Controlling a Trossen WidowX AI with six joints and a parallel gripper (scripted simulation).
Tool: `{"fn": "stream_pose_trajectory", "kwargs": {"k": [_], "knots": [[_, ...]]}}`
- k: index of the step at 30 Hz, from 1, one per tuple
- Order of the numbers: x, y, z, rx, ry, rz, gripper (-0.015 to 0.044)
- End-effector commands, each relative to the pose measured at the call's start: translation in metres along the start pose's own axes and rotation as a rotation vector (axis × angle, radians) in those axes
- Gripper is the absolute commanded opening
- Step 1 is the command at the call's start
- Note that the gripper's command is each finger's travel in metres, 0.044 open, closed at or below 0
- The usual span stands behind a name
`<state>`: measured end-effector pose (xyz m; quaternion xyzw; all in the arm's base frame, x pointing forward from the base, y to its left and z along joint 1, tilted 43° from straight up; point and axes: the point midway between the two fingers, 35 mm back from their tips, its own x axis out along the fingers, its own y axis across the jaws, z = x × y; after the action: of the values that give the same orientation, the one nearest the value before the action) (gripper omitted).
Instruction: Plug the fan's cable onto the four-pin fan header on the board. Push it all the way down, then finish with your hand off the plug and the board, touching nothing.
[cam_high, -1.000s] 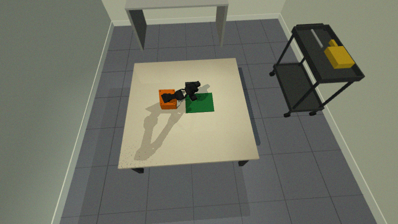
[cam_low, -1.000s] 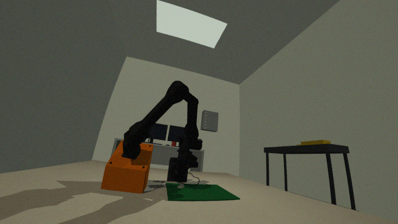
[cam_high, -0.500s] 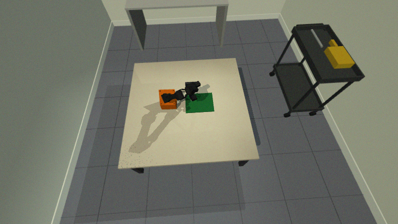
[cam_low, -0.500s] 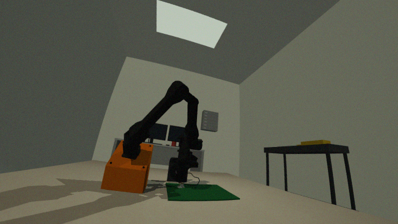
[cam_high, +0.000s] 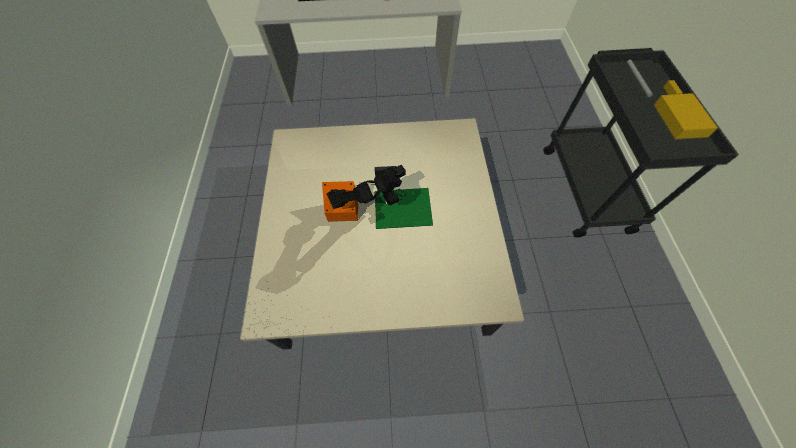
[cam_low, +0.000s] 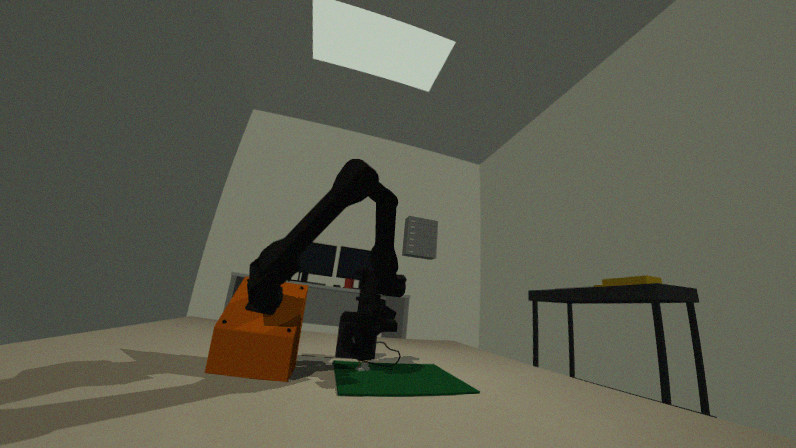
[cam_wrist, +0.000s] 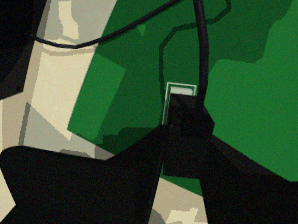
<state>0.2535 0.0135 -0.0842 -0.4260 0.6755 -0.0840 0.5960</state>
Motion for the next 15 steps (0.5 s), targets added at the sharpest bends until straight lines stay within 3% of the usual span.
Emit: {"fn": "stream_pose_trajectory", "kwargs": {"k": [1, 15], "knots": [[0.0011, -0.0003, -0.0005, -0.006, 0.000, -0.005, 0.0000], [0.0013, 0.0002, -0.0020, -0.008, 0.000, -0.005, 0.0000]]}}
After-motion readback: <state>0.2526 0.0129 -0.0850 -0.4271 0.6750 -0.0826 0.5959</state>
